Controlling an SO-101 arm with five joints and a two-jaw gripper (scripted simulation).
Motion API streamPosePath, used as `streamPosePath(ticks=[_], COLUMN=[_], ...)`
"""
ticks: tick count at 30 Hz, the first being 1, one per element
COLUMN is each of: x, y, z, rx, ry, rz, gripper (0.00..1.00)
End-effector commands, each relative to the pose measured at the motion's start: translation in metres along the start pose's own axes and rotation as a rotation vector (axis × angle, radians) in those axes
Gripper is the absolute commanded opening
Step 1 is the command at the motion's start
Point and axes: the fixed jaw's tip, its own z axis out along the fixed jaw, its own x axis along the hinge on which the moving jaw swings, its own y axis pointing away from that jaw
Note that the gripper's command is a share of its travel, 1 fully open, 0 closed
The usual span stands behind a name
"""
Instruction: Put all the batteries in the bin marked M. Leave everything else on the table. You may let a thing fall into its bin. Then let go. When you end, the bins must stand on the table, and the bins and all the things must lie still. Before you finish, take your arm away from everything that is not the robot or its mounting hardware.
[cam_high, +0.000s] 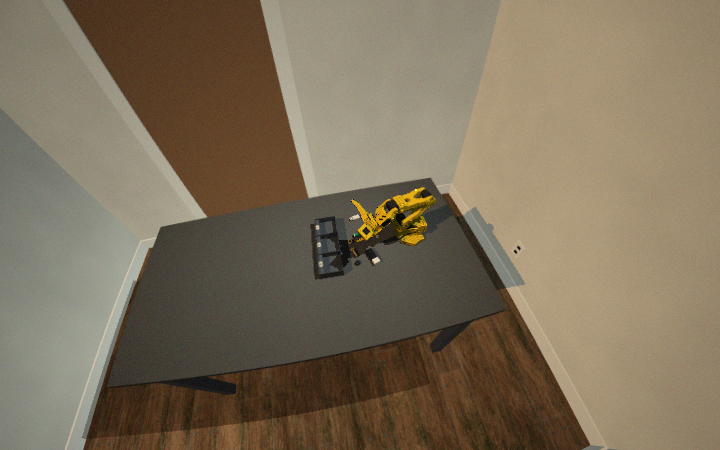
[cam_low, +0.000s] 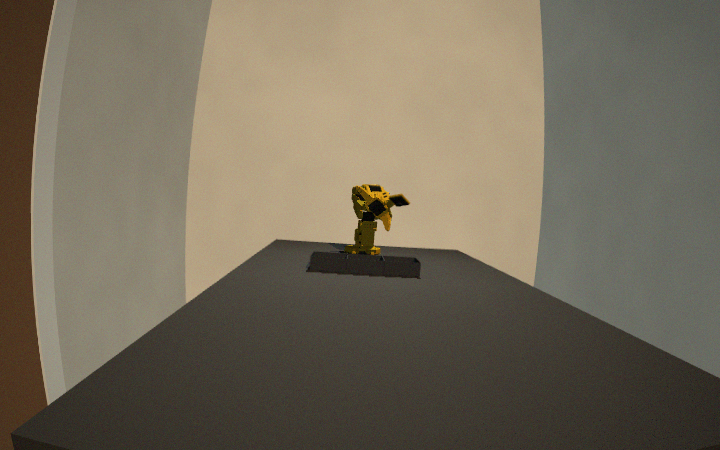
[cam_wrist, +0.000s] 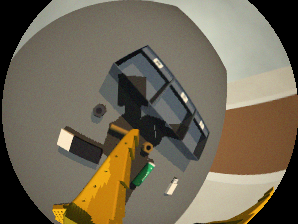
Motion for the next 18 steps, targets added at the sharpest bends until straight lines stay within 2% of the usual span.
streamPosePath(ticks=[1,18], x=[-0.0003,0.0010], y=[-0.0002,0.0009], z=[-0.0003,0.0002], rx=[0.001,-0.003], ry=[-0.002,0.003], rz=[0.001,0.001], gripper=[1.00,1.00])
